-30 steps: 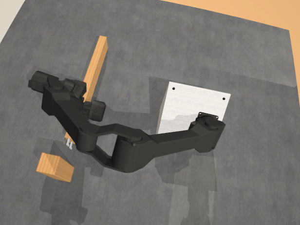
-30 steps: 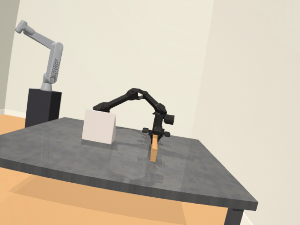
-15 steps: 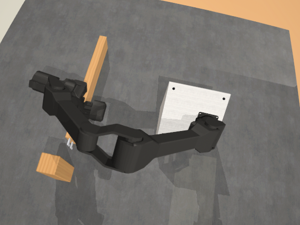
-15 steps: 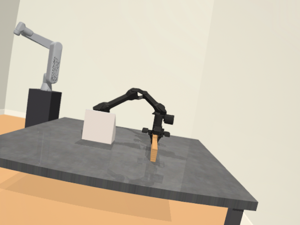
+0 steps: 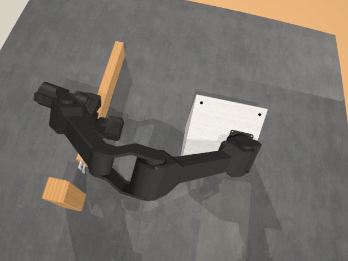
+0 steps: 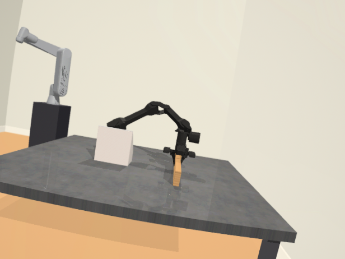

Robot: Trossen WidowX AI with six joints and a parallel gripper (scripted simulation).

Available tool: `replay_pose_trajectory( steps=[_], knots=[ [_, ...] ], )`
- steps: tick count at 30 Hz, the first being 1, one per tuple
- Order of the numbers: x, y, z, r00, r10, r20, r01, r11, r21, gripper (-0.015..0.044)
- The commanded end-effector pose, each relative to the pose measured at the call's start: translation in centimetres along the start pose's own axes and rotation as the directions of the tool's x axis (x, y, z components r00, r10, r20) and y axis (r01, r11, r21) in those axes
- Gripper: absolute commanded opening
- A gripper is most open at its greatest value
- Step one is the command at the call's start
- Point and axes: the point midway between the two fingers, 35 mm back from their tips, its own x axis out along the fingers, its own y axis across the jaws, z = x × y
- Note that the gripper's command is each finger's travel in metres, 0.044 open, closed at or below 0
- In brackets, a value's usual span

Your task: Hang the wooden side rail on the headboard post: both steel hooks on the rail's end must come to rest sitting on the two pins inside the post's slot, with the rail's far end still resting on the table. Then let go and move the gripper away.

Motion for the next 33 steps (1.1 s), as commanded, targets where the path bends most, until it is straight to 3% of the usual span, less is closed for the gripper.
replay_pose_trajectory(
  steps=[1, 33],
  knots=[
    [-0.33, 0.17, 0.02, 1.000, 0.008, 0.000, -0.008, 1.000, -0.009, 0.0000],
    [-0.86, 0.16, 0.03, 1.000, 0.008, 0.000, -0.008, 1.000, -0.009, 0.0000]
  ],
)
